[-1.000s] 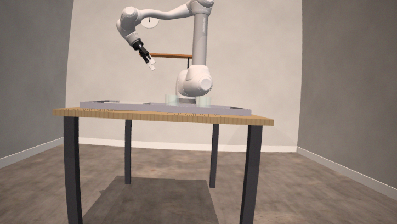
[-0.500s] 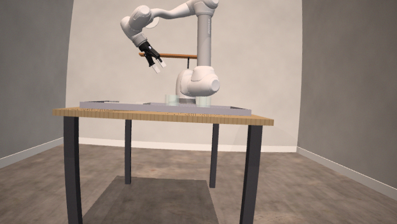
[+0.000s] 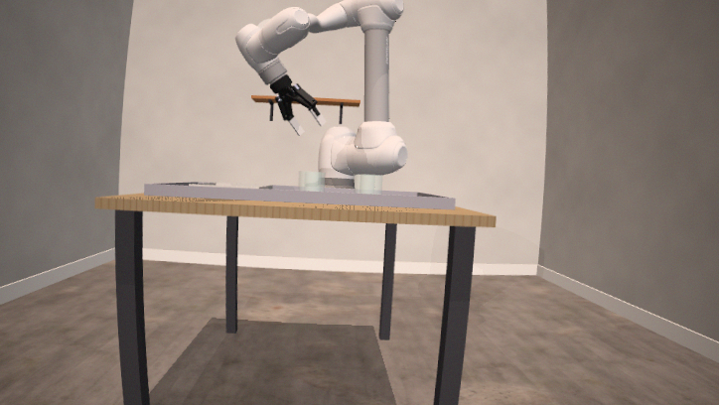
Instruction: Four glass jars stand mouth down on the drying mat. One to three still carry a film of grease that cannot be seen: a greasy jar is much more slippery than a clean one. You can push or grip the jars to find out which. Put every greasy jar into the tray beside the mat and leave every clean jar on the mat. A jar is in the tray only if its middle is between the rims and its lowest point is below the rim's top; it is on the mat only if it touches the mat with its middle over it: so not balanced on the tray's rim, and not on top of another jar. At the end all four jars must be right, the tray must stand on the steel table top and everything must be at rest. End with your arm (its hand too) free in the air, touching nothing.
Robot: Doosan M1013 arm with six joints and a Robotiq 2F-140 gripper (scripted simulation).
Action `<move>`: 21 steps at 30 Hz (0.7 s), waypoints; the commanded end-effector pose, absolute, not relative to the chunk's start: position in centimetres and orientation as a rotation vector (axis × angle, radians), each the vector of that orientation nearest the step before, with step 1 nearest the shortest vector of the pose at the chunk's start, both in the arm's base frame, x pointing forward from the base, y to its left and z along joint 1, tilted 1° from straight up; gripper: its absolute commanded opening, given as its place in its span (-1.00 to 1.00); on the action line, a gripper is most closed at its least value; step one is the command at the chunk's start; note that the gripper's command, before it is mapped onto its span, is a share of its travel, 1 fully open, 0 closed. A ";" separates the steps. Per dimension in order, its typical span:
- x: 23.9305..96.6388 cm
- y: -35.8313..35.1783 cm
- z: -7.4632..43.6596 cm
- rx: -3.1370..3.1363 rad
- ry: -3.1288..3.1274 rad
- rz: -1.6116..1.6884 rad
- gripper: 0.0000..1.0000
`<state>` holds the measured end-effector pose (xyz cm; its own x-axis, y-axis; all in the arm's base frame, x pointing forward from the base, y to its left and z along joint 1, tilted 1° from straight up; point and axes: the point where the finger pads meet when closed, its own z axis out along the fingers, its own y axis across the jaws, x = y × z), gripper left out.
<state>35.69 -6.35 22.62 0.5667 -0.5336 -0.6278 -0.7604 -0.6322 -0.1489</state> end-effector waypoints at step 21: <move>39.0 3.7 22.5 -2.518 0.930 0.837 1.00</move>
<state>38.38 4.52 22.45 0.6795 -0.3769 -0.6295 -0.5754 -0.8060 -0.1385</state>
